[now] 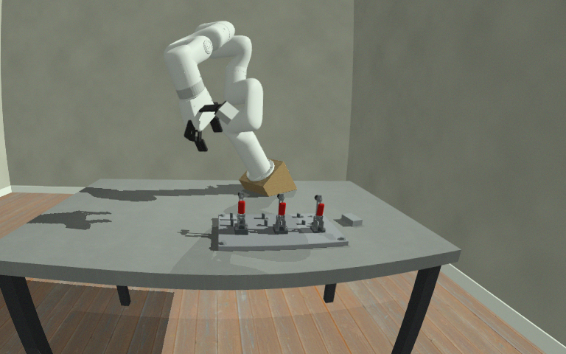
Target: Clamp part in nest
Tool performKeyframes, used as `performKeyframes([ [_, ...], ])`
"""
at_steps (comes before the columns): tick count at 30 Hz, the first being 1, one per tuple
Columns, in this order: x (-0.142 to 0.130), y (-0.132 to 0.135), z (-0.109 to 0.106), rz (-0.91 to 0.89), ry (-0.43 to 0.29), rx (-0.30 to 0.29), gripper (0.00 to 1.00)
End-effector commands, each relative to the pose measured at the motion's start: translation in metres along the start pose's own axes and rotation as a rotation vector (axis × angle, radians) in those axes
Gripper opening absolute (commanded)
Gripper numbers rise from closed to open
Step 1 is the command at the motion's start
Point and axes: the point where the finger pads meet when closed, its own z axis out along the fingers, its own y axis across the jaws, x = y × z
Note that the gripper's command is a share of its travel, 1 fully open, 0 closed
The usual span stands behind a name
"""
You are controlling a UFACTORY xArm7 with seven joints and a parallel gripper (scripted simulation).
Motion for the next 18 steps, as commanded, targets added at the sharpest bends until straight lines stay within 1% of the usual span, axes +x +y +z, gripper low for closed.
performKeyframes([
  [1,0.001,0.000,-0.001,0.004,0.000,-0.007,1.00],
  [5,0.001,0.000,-0.001,0.004,0.000,-0.007,1.00],
  [7,0.029,-0.005,0.005,0.150,0.007,-0.100,1.00],
  [17,0.029,-0.005,0.005,0.151,0.007,-0.101,1.00],
  [18,0.041,-0.007,0.009,0.225,0.015,-0.145,1.00],
])
